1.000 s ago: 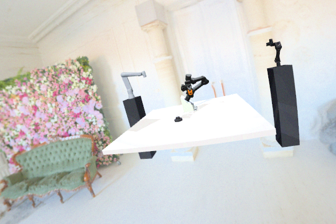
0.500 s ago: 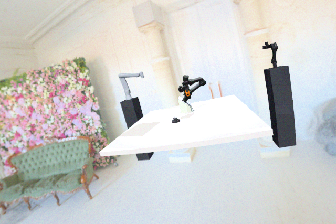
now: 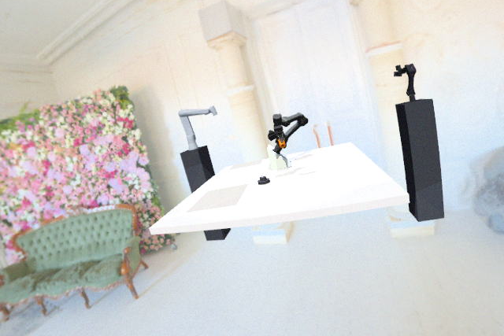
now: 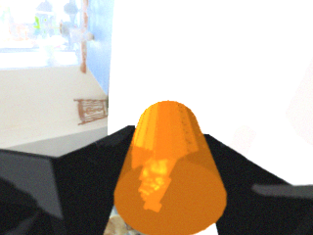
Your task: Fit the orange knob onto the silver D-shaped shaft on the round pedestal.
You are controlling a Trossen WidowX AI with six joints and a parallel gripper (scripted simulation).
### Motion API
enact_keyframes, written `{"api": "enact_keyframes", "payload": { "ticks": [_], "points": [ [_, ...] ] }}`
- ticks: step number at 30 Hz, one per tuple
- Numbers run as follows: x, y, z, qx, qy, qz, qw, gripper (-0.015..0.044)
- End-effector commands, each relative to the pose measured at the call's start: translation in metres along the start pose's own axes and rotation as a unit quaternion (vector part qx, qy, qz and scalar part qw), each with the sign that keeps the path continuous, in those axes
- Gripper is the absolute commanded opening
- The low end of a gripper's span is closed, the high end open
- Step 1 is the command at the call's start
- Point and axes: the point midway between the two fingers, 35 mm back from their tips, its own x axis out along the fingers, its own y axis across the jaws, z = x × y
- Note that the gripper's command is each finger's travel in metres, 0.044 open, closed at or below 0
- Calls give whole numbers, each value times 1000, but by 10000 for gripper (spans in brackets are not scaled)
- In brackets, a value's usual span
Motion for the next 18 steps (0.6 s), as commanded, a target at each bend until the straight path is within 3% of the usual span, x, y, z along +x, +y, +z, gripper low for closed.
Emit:
{"api": "enact_keyframes", "payload": {
  "ticks": [1, 18],
  "points": [
    [3, 3, -1, -7, -4, -25, 1000, 0],
    [28, -10, 0, -6, -7, -186, 982, 0]
  ]
}}
